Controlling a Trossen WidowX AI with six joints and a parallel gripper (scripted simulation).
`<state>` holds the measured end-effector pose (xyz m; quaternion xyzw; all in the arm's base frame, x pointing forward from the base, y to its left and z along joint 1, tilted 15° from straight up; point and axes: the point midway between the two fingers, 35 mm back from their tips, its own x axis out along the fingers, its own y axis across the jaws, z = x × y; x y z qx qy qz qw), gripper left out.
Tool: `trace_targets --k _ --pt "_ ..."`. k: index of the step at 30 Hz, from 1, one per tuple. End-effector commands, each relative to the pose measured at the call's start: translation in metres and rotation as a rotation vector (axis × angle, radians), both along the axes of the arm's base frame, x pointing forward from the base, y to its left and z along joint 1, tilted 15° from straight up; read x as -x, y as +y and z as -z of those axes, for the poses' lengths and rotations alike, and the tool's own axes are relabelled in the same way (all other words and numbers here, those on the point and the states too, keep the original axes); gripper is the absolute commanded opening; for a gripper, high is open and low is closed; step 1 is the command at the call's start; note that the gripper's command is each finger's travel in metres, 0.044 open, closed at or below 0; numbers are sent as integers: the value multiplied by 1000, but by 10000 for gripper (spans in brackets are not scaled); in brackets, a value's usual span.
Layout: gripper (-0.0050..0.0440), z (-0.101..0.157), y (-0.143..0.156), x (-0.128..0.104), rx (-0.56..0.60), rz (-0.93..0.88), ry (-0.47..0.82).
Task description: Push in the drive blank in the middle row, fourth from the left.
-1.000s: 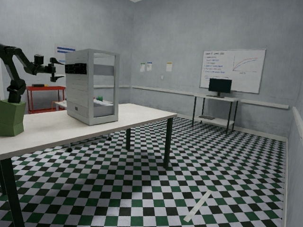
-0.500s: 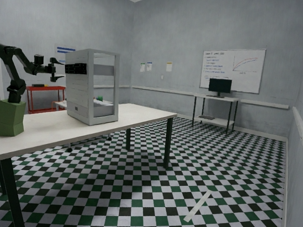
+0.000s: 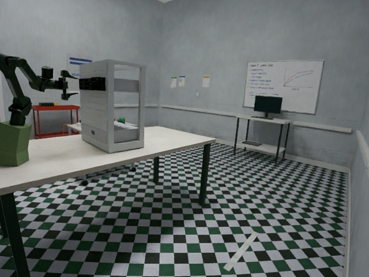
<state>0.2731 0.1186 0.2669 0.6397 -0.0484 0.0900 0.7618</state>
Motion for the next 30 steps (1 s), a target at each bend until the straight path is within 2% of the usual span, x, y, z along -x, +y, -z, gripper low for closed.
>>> trace_targets --k 1,4,5,30 --pt "440 -7 0 -1 -13 1 -14" --pt "440 -7 0 -1 -13 1 -14" --pt "-50 -7 0 -1 -13 1 -14" --pt "-50 -7 0 -1 -13 1 -14"
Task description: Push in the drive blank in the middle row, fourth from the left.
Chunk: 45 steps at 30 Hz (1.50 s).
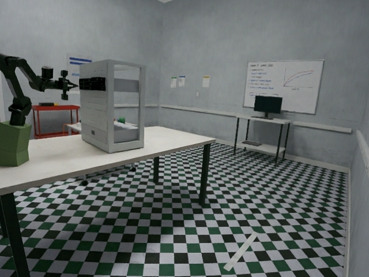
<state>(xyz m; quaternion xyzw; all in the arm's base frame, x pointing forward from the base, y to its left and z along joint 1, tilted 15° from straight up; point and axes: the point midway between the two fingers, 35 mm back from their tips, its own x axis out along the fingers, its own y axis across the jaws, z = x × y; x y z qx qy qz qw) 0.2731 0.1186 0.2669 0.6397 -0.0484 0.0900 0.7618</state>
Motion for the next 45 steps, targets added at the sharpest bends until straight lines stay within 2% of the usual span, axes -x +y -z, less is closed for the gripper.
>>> trace_targets --k 1,19,45 --pt "-50 -7 0 -1 -13 1 -14" --pt "-50 -10 -5 -3 -13 1 -14" --pt "-50 -38 -67 -23 -13 1 -14"
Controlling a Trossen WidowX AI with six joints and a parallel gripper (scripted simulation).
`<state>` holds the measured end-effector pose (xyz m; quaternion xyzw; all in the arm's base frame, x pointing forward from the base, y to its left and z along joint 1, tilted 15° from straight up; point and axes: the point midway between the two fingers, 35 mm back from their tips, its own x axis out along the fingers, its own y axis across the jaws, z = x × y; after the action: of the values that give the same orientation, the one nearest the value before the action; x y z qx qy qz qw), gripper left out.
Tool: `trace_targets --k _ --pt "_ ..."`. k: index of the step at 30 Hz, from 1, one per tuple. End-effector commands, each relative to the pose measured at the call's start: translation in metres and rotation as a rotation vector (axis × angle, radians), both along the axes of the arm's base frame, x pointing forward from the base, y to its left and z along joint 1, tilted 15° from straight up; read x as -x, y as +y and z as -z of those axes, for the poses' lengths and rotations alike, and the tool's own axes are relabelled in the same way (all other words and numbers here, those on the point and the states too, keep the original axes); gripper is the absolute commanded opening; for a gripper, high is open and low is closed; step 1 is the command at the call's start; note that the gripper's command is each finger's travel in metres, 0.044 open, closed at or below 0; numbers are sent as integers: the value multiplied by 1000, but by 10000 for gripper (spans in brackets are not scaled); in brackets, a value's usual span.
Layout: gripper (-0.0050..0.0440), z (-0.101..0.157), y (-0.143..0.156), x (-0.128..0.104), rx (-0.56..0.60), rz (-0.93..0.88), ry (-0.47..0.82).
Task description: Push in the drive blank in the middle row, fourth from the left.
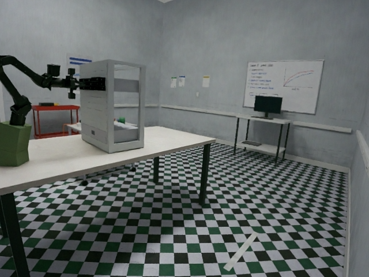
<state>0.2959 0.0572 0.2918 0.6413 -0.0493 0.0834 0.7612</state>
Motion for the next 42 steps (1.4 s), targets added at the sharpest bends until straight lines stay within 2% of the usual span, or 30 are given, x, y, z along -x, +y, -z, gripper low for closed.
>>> trace_targets --k 1,9,20,31,42 --pt "-50 -14 -8 -1 -9 -10 -22" --pt "-50 -20 -20 -5 -9 -10 -22" --pt "-50 -21 -21 -7 -9 -10 -22" --pt "-50 -28 -19 -41 -9 -10 -22" --pt "-50 -28 -19 -43 -9 -10 -22"
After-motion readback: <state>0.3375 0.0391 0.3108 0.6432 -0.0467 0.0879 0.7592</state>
